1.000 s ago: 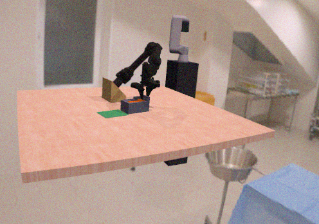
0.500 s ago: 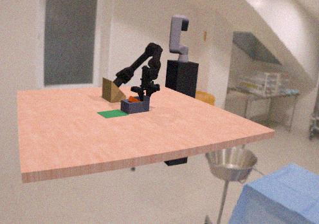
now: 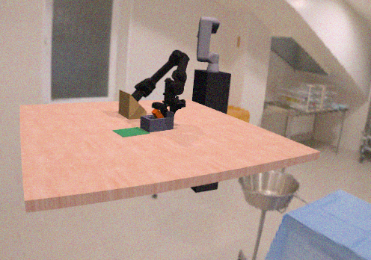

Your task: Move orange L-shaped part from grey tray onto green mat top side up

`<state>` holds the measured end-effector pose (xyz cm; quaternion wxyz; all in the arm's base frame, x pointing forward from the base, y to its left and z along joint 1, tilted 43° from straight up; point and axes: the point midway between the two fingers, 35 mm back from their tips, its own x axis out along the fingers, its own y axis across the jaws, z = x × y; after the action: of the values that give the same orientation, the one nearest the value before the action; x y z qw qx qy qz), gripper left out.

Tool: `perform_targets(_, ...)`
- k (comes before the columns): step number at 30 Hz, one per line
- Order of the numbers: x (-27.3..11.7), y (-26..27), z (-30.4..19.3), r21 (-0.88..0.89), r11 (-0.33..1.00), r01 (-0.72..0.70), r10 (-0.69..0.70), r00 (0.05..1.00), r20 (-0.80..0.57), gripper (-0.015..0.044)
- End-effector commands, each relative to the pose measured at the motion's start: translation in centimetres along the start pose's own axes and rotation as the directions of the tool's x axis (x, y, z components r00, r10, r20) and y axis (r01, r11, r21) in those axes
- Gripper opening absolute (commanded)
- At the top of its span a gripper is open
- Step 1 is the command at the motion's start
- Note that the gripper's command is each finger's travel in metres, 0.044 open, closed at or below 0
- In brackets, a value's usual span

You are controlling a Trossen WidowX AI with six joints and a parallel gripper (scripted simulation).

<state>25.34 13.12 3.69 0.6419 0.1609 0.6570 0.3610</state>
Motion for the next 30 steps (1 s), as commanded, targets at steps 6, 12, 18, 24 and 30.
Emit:
perform_targets(6, 0.2, -0.1, -0.1, 0.011, 1.0, -0.002, 0.002, 1.0, -0.006, 0.018)
perform_targets(12, 0.0, 0.0, 0.0, 0.0, 1.0, 0.0, 0.0, 1.0, 0.0, 0.018)
perform_targets(18, -0.8, 0.7, -0.1, 0.007, 1.0, -0.001, 0.001, 1.0, -0.004, 0.018)
perform_targets(24, -1.2, 1.1, -0.1, 0.011, 1.0, -0.002, 0.002, 1.0, -0.007, 0.018)
perform_targets(30, -5.6, 0.2, 0.3, 0.012, 1.0, 0.008, -0.008, 1.0, -0.007, 0.018)
